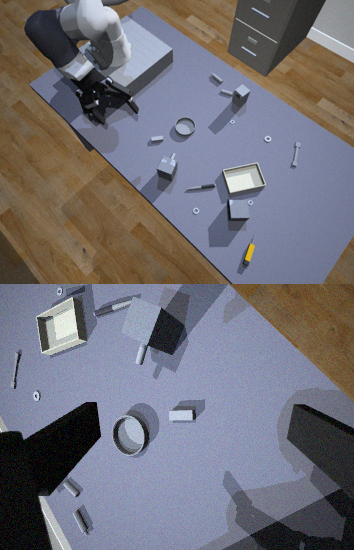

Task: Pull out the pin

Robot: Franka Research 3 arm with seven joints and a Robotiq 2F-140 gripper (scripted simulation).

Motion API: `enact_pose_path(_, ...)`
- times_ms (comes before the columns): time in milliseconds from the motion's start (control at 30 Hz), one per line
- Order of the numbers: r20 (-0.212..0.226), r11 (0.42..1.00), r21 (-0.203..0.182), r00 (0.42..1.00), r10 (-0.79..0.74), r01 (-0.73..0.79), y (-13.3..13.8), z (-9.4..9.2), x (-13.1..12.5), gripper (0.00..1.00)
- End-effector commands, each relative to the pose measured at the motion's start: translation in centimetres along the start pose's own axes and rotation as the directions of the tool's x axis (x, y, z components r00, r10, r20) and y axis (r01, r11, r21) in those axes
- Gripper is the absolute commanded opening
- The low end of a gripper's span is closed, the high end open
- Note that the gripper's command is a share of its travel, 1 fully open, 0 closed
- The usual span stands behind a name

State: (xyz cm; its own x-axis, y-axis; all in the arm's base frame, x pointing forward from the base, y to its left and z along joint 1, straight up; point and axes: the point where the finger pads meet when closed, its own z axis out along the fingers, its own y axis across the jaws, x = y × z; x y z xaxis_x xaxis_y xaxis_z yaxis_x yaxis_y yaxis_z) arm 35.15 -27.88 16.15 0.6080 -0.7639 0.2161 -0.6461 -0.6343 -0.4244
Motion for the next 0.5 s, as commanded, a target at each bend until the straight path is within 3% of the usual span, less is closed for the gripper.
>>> enact_pose_path(0,0.0,1.0,0.0,1.0,0.0,0.0,0.0,0.0,0.01,1.0)
enact_pose_path(467,0.0,1.0,0.0,1.0,0.0,0.0,0.0,0.0,0.01,1.0)
